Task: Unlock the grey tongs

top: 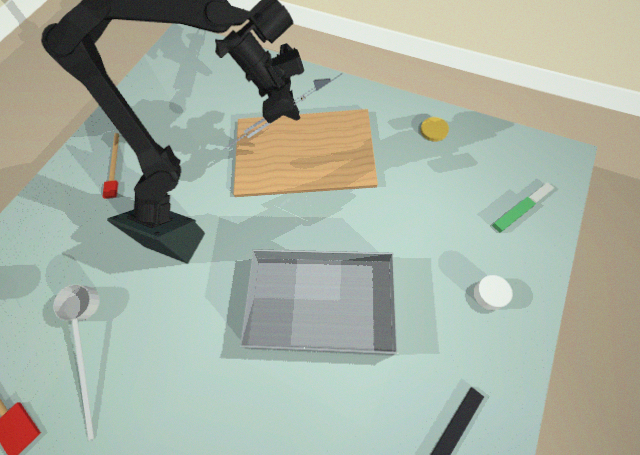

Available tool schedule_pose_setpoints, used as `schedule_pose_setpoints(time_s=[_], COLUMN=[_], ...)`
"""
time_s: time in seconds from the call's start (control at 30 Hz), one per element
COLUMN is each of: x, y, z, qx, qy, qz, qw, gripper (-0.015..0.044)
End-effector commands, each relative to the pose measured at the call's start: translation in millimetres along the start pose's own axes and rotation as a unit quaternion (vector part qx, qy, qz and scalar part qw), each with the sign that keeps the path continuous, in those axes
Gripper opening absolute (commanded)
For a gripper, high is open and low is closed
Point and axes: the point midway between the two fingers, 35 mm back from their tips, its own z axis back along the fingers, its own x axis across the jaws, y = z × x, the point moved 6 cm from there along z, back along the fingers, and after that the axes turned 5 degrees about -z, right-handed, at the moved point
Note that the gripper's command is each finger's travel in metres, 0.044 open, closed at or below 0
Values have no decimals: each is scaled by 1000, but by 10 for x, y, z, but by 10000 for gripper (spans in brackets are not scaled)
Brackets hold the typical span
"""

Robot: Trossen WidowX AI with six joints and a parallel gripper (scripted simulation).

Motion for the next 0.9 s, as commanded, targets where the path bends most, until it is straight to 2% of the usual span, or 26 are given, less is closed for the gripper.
schedule_pose_setpoints(time_s=[0.0, 0.43, 0.87], x=[-2, -15, -101], y=[33, 160, 311], z=[46, 204, 391], qx=[-49, -208, -350], qy=[4, -20, -83], qz=[-5, -49, -138], qw=[999, 977, 923], gripper=[-150, -150, -150])
